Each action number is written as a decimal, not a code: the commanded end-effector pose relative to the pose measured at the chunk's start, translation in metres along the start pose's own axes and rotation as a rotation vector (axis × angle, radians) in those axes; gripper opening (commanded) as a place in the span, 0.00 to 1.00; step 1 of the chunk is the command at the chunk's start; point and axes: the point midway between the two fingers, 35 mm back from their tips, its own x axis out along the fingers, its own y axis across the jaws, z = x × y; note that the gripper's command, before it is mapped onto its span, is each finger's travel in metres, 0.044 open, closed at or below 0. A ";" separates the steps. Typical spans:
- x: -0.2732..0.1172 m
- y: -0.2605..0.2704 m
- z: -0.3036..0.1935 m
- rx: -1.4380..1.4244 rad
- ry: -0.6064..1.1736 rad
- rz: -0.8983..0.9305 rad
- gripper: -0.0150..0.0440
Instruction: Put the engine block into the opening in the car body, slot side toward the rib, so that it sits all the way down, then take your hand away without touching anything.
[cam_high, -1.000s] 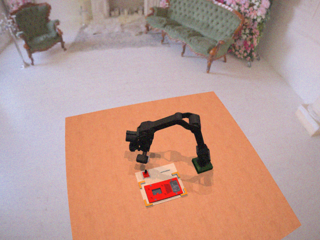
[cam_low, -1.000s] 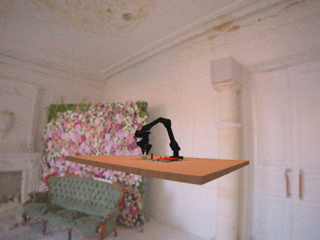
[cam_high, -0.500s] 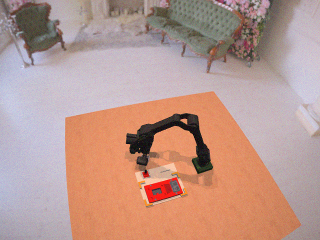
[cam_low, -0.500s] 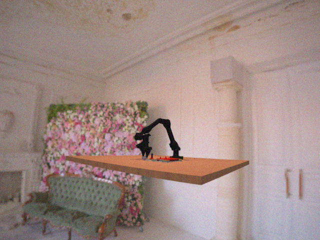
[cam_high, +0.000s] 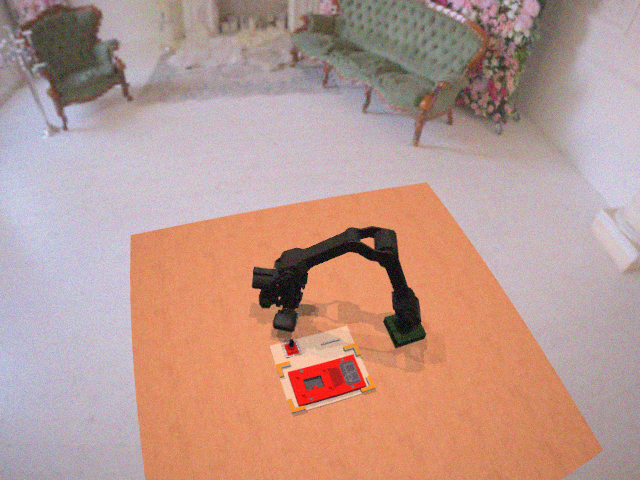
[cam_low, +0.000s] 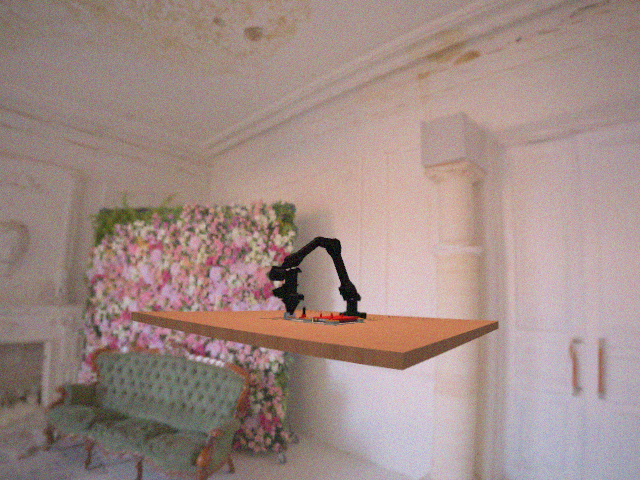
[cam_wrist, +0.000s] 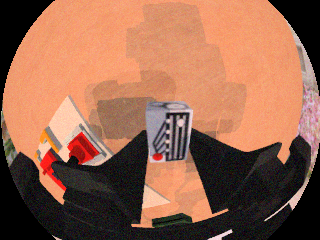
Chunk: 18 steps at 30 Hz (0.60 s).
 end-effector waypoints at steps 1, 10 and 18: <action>0.000 0.000 0.000 -0.004 -0.001 0.000 0.41; -0.011 0.005 0.005 -0.052 -0.027 0.011 0.25; -0.033 0.003 0.007 -0.044 -0.023 0.009 0.25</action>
